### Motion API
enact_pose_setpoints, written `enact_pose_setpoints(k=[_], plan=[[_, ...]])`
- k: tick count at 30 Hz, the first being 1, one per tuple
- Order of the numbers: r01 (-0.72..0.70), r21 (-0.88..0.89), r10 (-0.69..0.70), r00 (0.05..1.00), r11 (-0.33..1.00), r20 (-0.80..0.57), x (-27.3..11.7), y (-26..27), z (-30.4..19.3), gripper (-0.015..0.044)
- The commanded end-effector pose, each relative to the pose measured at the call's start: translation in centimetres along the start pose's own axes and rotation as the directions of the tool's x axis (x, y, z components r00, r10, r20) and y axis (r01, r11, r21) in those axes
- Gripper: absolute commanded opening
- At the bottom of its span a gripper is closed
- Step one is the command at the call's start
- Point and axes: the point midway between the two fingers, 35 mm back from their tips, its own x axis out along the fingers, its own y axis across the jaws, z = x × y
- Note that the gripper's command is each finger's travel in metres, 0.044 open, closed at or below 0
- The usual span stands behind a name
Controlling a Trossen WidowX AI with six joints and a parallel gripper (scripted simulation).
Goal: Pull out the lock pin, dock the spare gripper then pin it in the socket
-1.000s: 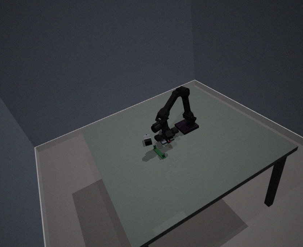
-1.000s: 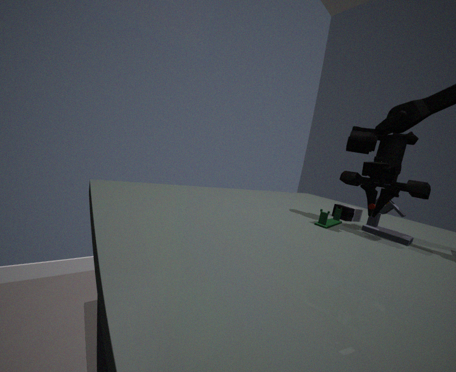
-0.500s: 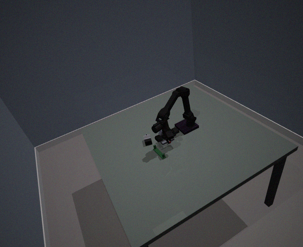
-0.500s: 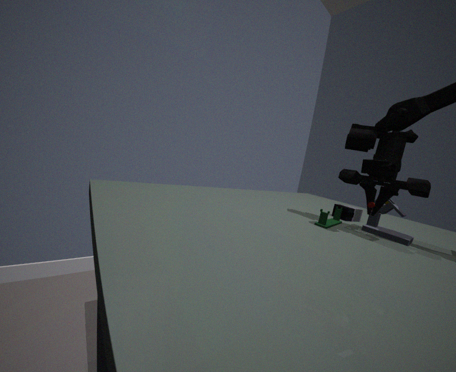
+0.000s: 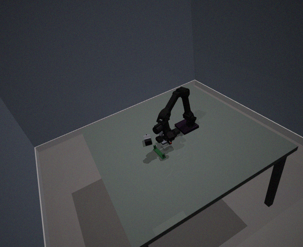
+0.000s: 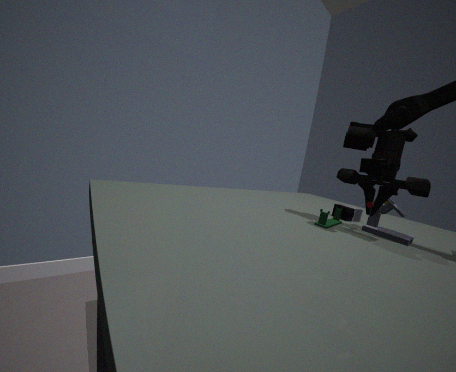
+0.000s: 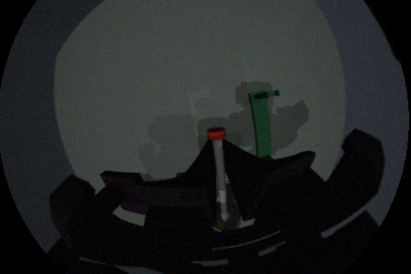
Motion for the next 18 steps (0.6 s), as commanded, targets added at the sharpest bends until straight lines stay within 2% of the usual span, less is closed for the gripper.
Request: enact_pose_setpoints(k=[1, 18], plan=[[0.002, 0.005, -0.002, 1.0, 1.0, -0.001, 0.0, -0.1, 0.3, 0.0], [-0.002, 0.006, 0.002, 1.0, 1.0, -0.004, 0.3, -0.1, 1.9, 0.0]])
